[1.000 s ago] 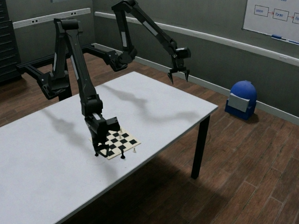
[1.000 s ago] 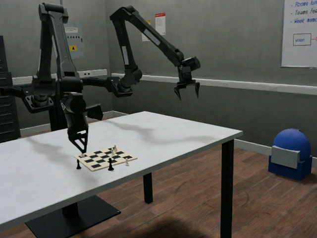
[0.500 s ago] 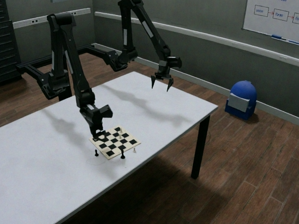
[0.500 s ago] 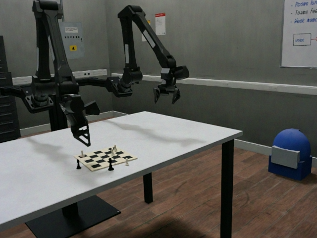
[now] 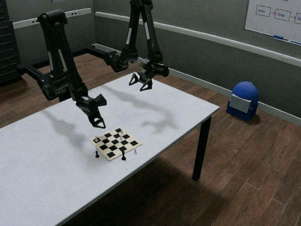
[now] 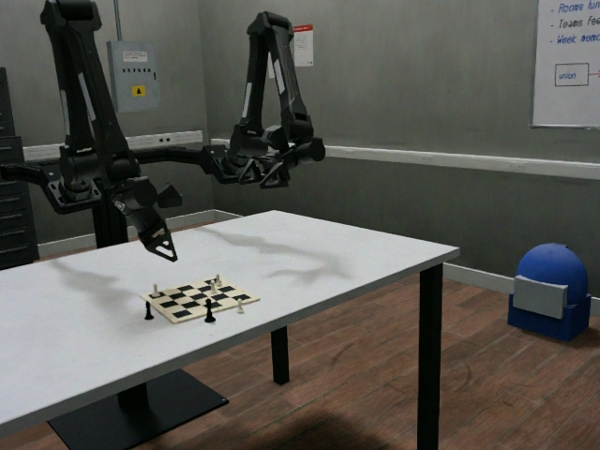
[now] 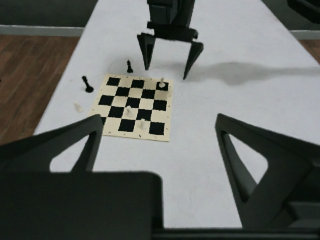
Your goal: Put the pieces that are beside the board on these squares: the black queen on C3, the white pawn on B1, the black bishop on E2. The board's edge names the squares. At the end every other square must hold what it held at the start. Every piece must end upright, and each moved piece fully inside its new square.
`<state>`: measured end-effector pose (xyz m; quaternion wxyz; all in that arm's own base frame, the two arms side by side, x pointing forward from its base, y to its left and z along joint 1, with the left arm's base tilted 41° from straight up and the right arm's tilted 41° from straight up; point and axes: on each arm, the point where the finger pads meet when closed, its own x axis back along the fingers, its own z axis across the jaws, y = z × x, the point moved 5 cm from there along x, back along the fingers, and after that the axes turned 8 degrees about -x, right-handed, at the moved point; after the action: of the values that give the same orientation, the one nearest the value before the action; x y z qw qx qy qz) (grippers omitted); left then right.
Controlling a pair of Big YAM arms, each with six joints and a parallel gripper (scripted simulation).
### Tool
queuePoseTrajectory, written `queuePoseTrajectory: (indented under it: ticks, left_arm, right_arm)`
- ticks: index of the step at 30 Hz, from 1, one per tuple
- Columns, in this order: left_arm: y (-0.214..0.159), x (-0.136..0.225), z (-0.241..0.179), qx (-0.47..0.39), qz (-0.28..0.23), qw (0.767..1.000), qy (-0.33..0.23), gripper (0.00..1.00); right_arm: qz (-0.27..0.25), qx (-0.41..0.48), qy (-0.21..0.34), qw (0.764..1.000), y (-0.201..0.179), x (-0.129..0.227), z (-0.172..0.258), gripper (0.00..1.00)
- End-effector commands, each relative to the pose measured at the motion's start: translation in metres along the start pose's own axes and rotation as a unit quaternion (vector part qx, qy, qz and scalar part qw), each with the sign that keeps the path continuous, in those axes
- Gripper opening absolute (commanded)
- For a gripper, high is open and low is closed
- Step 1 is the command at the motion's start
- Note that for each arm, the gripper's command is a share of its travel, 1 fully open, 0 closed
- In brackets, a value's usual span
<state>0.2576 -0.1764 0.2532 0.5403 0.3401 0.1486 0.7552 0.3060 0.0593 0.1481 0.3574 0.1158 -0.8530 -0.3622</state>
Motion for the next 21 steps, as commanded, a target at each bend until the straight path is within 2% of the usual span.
queuePoseTrajectory:
  ticks: [1,7,12,14,21]
  left_arm:
    - [0.014,-0.028,-0.009,-0.035,-0.045,0.998,-0.033,1.00]
    - [0.017,-0.031,-0.012,-0.028,-0.052,0.998,-0.039,1.00]
    - [0.014,-0.028,-0.010,-0.026,-0.047,0.998,-0.035,1.00]
    - [0.014,-0.028,-0.010,-0.026,-0.047,0.998,-0.035,1.00]
    - [0.020,-0.030,0.004,-0.030,-0.052,0.998,-0.027,1.00]
  right_arm:
    - [-0.031,0.004,-0.014,0.999,0.006,-0.005,0.023,1.00]
    - [-0.034,0.015,-0.010,0.999,0.005,-0.009,0.030,1.00]
    - [-0.042,0.093,-0.045,0.994,0.006,-0.006,0.006,1.00]
    - [-0.042,0.093,-0.045,0.994,0.006,-0.006,0.006,1.00]
    - [-0.080,0.239,-0.115,0.961,0.004,-0.001,-0.044,1.00]
